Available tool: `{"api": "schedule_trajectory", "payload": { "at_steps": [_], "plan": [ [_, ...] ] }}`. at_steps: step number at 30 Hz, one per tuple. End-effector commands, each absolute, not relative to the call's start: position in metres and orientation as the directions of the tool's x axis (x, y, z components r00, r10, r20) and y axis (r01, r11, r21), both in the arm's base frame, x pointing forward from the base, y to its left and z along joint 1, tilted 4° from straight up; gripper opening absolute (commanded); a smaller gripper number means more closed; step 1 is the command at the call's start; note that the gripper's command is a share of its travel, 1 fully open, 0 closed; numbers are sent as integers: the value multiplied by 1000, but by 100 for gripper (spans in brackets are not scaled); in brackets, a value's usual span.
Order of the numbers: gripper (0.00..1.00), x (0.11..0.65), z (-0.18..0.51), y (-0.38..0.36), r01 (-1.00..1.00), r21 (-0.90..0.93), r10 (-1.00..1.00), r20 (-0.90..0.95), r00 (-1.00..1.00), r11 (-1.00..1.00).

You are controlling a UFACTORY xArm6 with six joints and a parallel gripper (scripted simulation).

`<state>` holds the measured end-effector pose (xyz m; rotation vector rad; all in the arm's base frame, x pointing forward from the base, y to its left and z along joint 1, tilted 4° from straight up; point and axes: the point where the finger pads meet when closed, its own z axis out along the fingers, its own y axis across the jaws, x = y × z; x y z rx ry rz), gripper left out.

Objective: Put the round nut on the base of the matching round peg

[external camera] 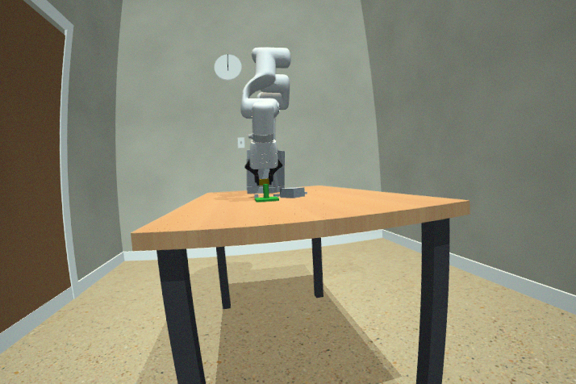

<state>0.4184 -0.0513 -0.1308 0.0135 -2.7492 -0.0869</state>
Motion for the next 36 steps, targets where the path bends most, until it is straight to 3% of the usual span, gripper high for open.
{"api": "schedule_trajectory", "payload": {
  "at_steps": [1, 25, 26, 36],
  "plan": [
    [0, 420, -132, -51, 2, 62, -21, 377, -926, 998],
    [0, 424, -180, -49, 3, 62, -21, 378, -926, 998],
    [100, 424, -180, -49, 3, 62, -21, 378, -926, 998],
    [100, 424, -180, -49, 3, 62, -21, 378, -926, 998]
  ]
}}
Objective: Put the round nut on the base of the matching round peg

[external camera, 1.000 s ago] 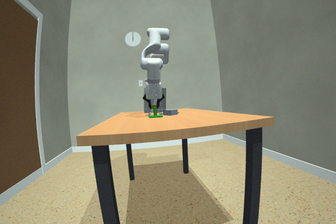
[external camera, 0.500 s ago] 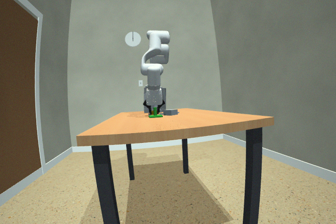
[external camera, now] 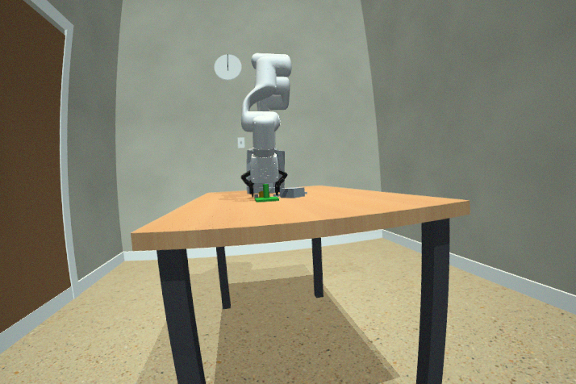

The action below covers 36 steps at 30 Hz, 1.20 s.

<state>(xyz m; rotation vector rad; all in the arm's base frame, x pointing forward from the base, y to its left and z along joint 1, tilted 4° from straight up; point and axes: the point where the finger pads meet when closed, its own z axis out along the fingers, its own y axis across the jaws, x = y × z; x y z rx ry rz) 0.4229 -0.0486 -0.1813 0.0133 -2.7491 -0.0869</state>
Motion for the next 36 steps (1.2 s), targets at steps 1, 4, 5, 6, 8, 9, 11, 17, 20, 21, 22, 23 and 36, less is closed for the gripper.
{"api": "schedule_trajectory", "payload": {
  "at_steps": [1, 4, 5, 6, 8, 9, 11, 17, 20, 21, 22, 23, 36],
  "plan": [
    [100, 424, -180, -49, 3, 62, -21, 378, -926, 998],
    [100, 424, -180, -49, 3, 62, -21, 378, -926, 998],
    [100, 424, -180, -49, 3, 62, -21, 378, -926, 998],
    [100, 424, -180, -49, 3, 62, -21, 378, -926, 998],
    [100, 424, -180, -49, 3, 62, -21, 378, -926, 998],
    [100, 424, -180, -49, 3, 62, -21, 378, -926, 998],
    [100, 424, -180, -49, 3, 62, -21, 378, -926, 998],
    [100, 424, -179, -49, 3, 62, -21, 378, -926, 998],
    [100, 424, -177, -49, 3, 62, -21, 378, -926, 998],
    [100, 424, -176, -49, 3, 62, -21, 378, -926, 998],
    [100, 424, -175, -49, 3, 62, -21, 378, -926, 998],
    [100, 423, -174, -49, 3, 62, -21, 378, -926, 998],
    [100, 418, -149, -51, 3, 62, -21, 378, -926, 998]
  ]
}}
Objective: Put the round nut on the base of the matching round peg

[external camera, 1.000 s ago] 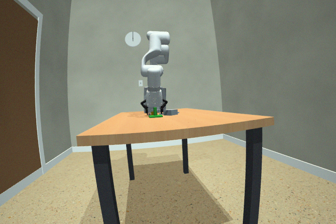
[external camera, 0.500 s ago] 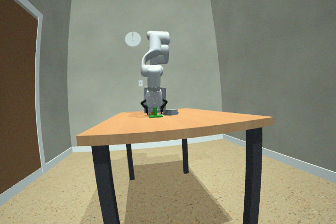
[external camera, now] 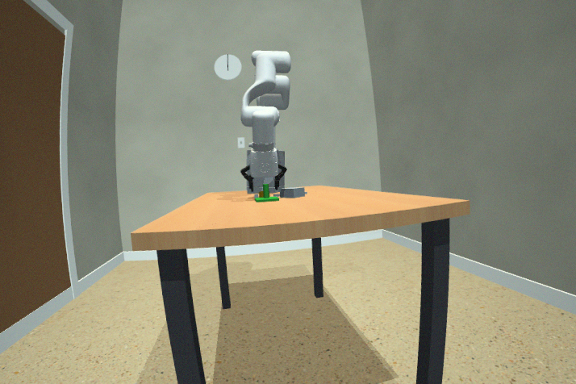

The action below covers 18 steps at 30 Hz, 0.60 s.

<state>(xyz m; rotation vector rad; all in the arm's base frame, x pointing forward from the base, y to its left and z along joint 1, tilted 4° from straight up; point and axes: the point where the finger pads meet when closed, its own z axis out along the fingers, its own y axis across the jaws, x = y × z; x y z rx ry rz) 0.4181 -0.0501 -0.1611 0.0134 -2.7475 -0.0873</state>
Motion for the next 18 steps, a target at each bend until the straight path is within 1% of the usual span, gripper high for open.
{"api": "schedule_trajectory", "payload": {
  "at_steps": [1, 18],
  "plan": [
    [100, 417, -146, -51, 3, 62, -21, 378, -926, 998],
    [100, 401, -102, -54, 3, 62, -21, 378, -926, 998]
  ]
}}
